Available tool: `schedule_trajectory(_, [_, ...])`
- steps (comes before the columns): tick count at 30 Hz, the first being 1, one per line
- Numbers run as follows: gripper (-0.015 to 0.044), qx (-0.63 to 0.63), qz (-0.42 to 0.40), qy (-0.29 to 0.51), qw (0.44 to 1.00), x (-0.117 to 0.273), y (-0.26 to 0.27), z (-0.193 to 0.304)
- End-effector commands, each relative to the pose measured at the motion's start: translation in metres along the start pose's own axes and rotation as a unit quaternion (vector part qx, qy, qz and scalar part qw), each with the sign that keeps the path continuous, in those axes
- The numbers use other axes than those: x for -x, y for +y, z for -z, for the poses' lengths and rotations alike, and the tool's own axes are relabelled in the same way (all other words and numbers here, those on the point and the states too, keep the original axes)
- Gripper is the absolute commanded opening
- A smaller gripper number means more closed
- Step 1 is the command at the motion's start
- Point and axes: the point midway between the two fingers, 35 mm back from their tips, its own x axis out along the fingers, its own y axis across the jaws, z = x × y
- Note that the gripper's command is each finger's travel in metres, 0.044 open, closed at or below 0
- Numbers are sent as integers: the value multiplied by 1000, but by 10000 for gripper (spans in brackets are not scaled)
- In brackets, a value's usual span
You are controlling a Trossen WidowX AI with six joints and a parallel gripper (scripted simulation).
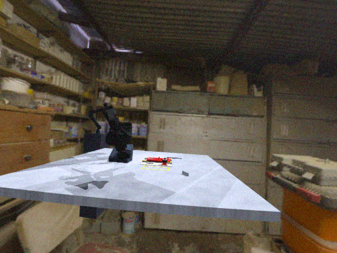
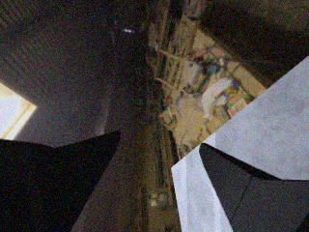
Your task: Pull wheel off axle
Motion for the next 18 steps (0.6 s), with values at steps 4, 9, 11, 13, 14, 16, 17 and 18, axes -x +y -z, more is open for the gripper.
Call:
schedule_trajectory(4, [300,-9,33,47,998,-5,-23,35])
schedule_trajectory(9, [300,0,93,91,991,-15,-49,75])
schedule_trajectory(11, [300,6,118,110,987,-17,-59,93])
schedule_trajectory(13, [300,16,150,138,979,-17,-72,120])
schedule_trajectory(14, [300,23,168,153,974,-16,-79,134])
schedule_trajectory(16, [300,41,201,186,961,-12,-91,164])
schedule_trajectory(17, [300,51,217,203,954,-9,-97,179])
schedule_trajectory(18, [300,62,232,220,945,-5,-102,194])
